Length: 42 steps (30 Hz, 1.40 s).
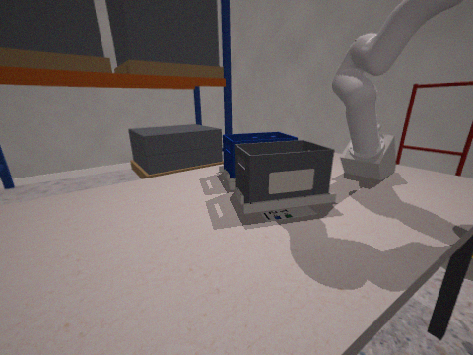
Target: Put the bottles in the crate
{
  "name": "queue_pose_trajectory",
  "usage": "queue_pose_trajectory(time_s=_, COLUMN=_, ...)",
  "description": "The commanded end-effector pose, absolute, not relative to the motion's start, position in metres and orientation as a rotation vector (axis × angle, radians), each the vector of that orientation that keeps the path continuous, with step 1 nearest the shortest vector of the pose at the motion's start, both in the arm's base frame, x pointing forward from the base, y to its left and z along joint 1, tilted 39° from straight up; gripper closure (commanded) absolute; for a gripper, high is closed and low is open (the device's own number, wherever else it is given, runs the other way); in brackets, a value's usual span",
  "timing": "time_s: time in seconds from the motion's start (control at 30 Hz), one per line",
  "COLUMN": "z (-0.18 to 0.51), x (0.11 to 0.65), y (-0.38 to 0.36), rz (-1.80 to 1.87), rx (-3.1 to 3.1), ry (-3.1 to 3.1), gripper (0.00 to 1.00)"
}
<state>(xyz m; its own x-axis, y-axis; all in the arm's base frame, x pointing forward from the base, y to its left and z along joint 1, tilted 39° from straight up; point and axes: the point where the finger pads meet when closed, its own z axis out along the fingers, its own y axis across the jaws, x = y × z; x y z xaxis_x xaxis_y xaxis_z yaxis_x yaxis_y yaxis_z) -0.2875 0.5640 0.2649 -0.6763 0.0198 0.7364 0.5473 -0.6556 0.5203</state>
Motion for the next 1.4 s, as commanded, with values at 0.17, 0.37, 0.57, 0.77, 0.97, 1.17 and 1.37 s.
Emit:
queue_pose_trajectory(time_s=0.17, z=0.287, x=-0.256, y=0.567, rz=-2.396, rx=-1.157, ry=-1.078, gripper=0.35)
queue_pose_trajectory(time_s=0.37, z=0.299, x=-0.233, y=0.567, rz=-2.415, rx=-1.321, ry=-1.052, gripper=0.35)
queue_pose_trajectory(time_s=0.57, z=0.309, x=-0.216, y=0.567, rz=-2.415, rx=-1.321, ry=-1.052, gripper=0.35)
queue_pose_trajectory(time_s=0.77, z=0.322, x=-0.190, y=0.564, rz=-2.417, rx=-1.489, ry=-1.024, gripper=0.35)
queue_pose_trajectory(time_s=0.97, z=0.333, x=-0.166, y=0.561, rz=-2.418, rx=-1.488, ry=-1.024, gripper=0.35)
queue_pose_trajectory(time_s=1.17, z=0.341, x=-0.148, y=0.557, rz=-2.402, rx=-1.657, ry=-0.994, gripper=0.35)
queue_pose_trajectory(time_s=1.37, z=0.351, x=-0.126, y=0.552, rz=-2.402, rx=-1.657, ry=-0.994, gripper=0.35)
